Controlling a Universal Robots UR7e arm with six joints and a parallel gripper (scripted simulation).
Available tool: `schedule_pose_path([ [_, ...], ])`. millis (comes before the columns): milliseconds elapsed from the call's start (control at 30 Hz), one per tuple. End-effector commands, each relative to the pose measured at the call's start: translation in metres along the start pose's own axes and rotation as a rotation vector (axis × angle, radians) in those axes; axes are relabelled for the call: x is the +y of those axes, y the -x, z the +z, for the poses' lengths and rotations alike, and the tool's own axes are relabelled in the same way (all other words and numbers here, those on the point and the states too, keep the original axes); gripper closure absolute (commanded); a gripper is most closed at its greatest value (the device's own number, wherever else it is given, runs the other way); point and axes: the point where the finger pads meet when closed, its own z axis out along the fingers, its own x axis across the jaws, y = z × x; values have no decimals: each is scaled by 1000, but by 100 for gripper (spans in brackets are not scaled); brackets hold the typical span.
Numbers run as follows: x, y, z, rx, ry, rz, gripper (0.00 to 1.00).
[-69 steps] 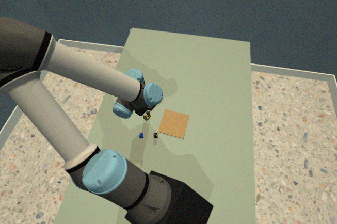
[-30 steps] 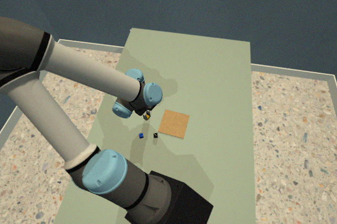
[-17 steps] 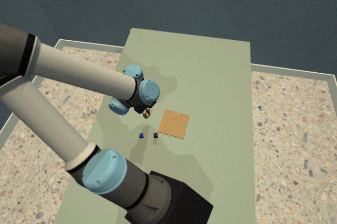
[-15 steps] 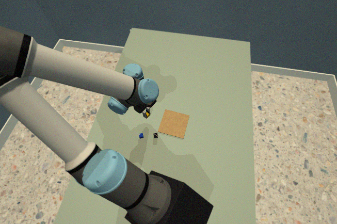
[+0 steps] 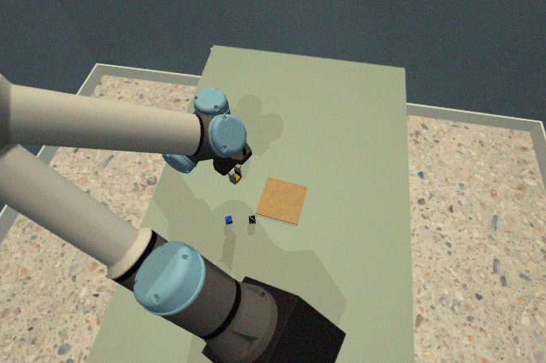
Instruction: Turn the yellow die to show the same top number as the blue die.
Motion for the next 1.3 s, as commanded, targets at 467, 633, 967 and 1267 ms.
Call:
schedule_pose_path([
  [467,0,0,-21,7,0,-1,60],
  [633,0,0,-21,7,0,-1,60],
  [967,-83,47,-17,5,-7,39,60],
  [1267,-128,63,-15,6,-1,60,60],
])
